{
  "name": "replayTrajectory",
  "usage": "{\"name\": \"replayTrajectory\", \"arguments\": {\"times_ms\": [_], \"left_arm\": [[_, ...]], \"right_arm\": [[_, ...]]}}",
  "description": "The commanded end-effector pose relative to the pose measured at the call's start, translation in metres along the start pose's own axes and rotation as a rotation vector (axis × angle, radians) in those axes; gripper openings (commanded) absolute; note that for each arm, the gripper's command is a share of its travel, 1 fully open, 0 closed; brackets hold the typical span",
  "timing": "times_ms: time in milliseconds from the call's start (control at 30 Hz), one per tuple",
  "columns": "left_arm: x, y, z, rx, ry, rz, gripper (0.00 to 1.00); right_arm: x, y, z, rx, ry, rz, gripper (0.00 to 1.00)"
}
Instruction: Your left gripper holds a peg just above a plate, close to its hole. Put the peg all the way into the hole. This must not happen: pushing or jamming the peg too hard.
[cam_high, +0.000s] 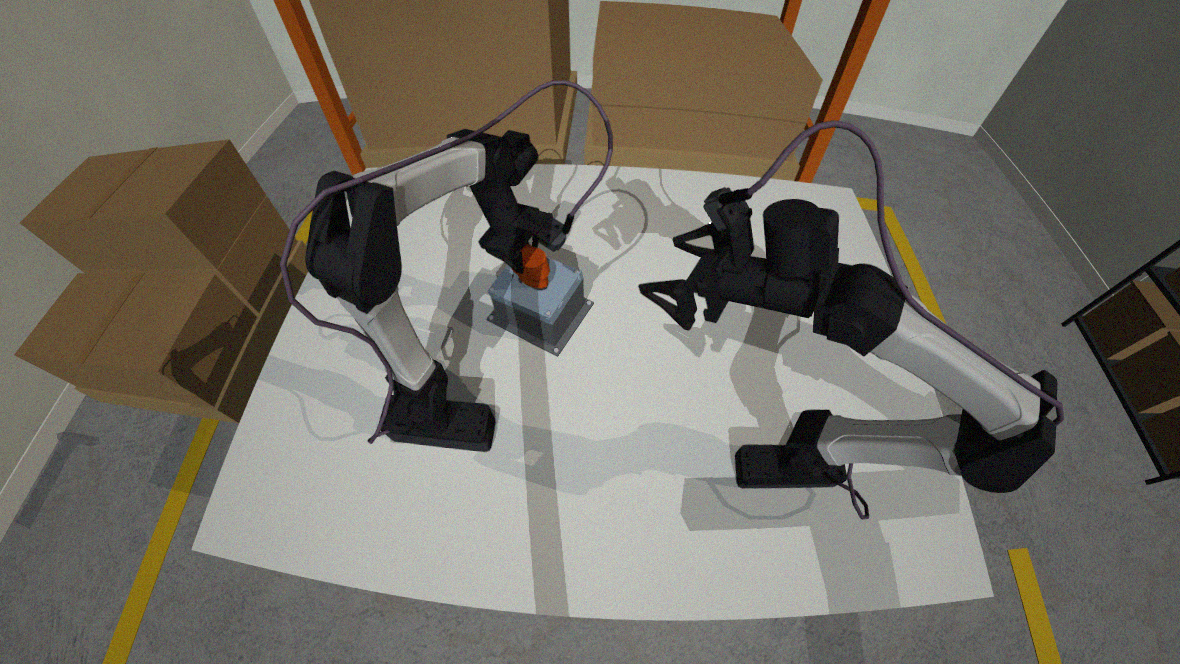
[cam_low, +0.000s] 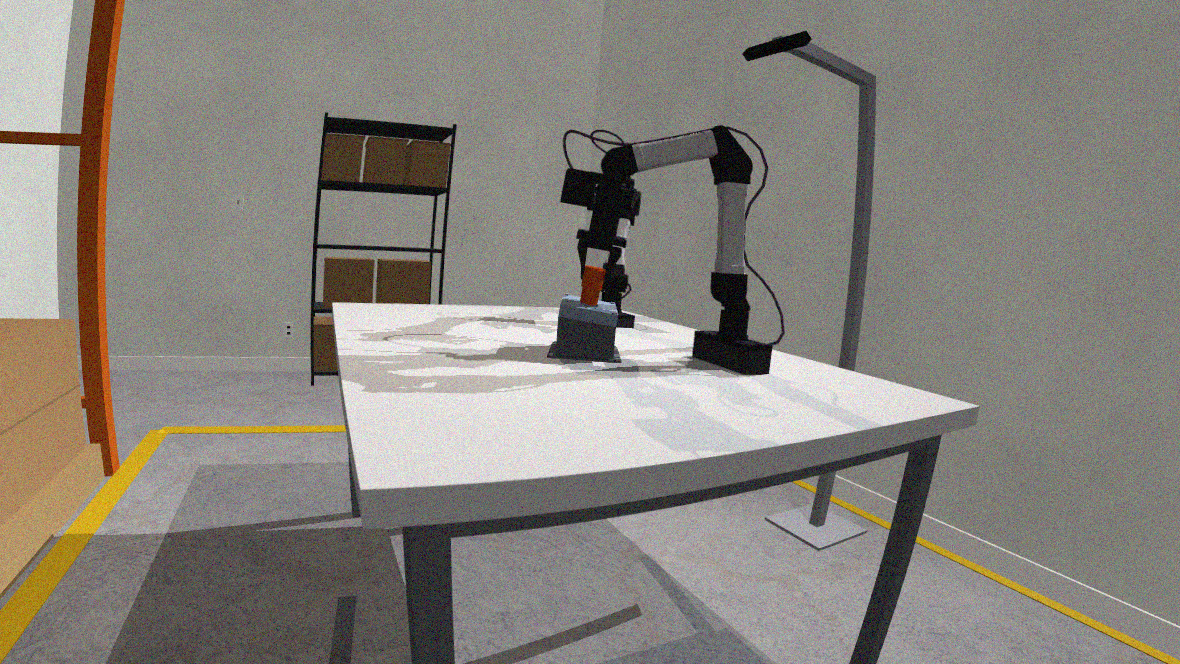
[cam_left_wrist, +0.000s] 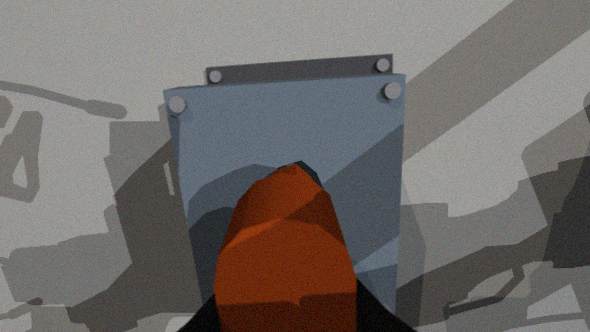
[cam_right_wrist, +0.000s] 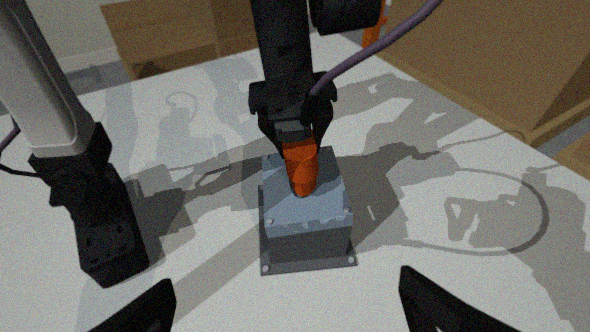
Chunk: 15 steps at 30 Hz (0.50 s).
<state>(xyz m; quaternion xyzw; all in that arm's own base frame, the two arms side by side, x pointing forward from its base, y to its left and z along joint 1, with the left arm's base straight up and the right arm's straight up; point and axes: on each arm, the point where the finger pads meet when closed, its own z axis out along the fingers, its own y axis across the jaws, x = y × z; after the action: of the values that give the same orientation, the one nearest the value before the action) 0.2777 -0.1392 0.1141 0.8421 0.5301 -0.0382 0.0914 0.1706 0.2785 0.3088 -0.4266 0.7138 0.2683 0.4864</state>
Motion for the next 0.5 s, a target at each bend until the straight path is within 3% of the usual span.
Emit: {"name": "replayTrajectory", "arguments": {"times_ms": [0,333,467], "left_arm": [[-0.003,0.002,-0.001,-0.027,-0.012,-0.006,0.39],[-0.002,0.000,0.015,0.003,-0.009,-0.006,0.39],[-0.002,0.002,0.008,0.007,-0.010,-0.005,0.39]], "right_arm": [[-0.010,0.000,-0.007,0.002,-0.030,0.003,1.00],[-0.010,0.000,-0.007,0.002,-0.030,0.003,1.00],[-0.010,0.000,-0.007,0.002,-0.030,0.003,1.00]]}}
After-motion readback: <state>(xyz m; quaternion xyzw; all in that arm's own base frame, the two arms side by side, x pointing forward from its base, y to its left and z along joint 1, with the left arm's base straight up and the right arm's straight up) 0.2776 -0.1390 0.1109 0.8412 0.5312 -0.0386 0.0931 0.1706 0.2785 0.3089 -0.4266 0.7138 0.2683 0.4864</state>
